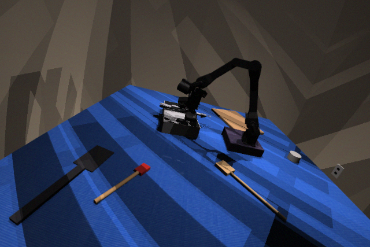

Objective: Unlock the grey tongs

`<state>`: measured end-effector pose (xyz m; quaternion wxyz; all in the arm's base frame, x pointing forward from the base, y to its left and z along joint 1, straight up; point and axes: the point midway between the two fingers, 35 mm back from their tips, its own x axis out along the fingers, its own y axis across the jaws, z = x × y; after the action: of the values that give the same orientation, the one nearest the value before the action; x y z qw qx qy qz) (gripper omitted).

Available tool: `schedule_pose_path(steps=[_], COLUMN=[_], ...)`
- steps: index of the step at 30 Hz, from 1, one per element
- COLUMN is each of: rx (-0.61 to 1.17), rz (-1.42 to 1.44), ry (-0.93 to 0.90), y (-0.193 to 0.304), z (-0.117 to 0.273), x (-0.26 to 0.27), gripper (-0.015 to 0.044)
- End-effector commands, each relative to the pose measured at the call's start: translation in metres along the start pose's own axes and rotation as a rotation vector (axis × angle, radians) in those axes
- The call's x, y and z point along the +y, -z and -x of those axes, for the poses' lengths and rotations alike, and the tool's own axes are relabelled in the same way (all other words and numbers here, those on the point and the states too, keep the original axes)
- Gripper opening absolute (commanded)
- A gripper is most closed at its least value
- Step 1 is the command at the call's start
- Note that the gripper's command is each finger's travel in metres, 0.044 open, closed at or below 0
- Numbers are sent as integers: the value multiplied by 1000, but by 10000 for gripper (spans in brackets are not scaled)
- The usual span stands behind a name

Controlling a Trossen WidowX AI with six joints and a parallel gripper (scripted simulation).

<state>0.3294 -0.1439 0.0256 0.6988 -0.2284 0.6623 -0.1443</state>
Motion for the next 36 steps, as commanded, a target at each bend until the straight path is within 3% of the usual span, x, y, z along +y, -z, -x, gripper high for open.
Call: schedule_pose_path(steps=[1,11,18,24,36], rx=[-1,-1,-1,-2,-2], rz=[-1,-1,0,4,5], ry=[0,0,0,-5,-10], y=[0,0,-1,-1,0], z=[1,1,8,64,67], x=[0,0,-5,-38,-39], gripper=[103,36,-148,-150,-150])
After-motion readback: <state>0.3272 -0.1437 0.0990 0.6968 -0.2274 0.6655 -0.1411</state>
